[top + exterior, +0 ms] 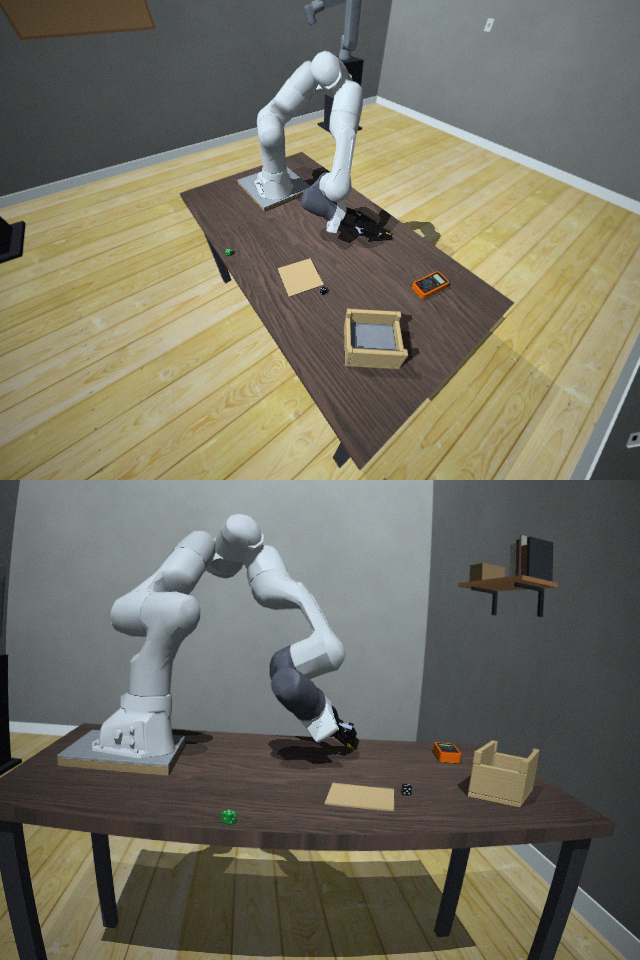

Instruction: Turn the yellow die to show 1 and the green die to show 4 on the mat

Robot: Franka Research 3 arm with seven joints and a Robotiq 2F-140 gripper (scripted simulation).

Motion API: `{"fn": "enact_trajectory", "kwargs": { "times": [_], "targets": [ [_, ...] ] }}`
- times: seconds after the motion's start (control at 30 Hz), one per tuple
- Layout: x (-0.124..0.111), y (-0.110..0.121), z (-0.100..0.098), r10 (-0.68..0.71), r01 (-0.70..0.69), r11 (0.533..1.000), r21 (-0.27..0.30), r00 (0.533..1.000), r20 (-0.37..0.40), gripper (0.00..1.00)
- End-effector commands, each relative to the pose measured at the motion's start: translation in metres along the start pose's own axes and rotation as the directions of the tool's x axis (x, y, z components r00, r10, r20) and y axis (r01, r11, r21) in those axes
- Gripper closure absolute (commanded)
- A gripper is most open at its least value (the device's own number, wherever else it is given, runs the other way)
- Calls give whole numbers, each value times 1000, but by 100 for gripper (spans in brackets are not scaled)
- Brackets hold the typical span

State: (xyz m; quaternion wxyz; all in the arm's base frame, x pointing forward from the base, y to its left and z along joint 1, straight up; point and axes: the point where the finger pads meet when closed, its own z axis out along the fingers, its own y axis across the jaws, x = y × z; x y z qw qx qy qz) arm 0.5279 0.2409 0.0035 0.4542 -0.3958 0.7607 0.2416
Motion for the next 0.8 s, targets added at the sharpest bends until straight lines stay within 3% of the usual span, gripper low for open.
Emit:
{"fn": "enact_trajectory", "kwargs": {
  "times": [0.0, 0.47, 0.77],
  "targets": [
    [-1, 0, 1, -8, 8, 1000, 0, 1000, 3, 79],
    [-1, 0, 1, -8, 8, 1000, 0, 1000, 3, 71],
    [-1, 0, 1, -8, 8, 1000, 0, 1000, 3, 71]
  ]
}}
